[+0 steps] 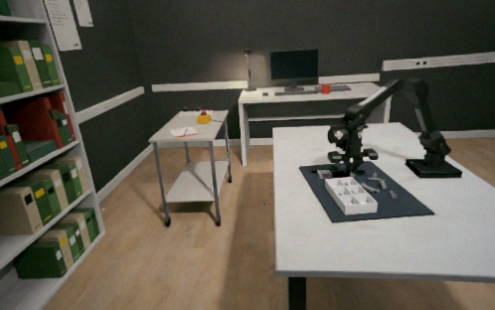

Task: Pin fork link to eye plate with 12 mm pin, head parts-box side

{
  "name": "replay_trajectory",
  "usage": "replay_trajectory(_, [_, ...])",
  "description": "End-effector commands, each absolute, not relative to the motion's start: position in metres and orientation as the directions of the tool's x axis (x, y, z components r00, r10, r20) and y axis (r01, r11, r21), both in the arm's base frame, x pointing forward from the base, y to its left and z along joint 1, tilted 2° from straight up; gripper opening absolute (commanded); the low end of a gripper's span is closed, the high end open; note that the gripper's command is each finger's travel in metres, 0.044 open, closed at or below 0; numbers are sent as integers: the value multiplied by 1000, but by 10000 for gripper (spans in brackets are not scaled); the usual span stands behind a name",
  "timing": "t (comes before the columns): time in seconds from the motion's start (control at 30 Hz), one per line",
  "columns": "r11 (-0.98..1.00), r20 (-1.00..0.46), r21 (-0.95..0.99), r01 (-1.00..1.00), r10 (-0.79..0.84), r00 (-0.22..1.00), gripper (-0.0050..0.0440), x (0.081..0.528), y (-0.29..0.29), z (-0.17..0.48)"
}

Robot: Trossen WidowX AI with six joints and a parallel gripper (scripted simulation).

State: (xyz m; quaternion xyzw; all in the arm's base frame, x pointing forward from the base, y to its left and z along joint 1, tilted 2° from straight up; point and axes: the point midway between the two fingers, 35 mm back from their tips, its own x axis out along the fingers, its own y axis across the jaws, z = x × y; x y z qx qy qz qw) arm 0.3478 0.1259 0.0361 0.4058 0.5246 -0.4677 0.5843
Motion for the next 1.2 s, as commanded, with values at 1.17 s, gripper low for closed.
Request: replay_trajectory(1.17, [234,-992,-10,972,-121,19,-50,348,127,19])
